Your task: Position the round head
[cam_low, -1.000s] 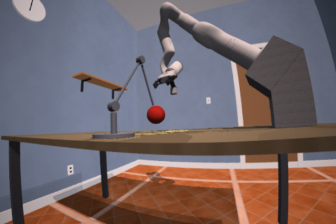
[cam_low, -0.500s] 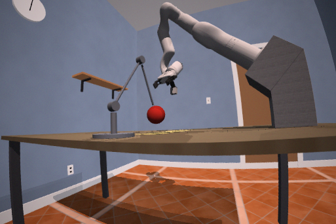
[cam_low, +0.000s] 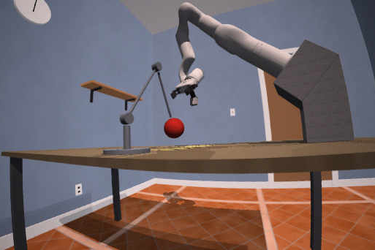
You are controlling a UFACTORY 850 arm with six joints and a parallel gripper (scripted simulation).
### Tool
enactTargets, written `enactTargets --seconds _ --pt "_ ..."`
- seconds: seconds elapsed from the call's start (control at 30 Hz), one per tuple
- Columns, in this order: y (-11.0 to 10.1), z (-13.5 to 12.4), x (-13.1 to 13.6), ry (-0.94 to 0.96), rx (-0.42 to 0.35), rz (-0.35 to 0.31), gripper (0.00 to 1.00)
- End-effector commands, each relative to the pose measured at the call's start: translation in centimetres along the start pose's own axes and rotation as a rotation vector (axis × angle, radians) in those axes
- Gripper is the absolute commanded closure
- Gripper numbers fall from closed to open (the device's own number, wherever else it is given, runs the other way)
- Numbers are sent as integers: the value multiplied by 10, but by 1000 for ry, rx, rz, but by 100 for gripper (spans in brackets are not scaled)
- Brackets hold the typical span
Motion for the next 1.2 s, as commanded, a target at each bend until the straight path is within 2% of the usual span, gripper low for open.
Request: enactTargets --seconds 0.0,0.47,0.97,1.17 --pt "0 0 0 -1 0 1 0" --pt "0 0 0 -1 0 1 0" --pt "13 -29 -7 1 200 -47 0" --pt "23 -26 -6 1 193 -45 0"
Point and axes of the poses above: the point where the finger pads meet when closed, its own y axis out along the fingers, its own x axis across the jaws, z = x × y, the point moved 2 cm from there along -y, back along the fingers, and after that the axes turned 13 degrees about -y, right-handed, at the moved point
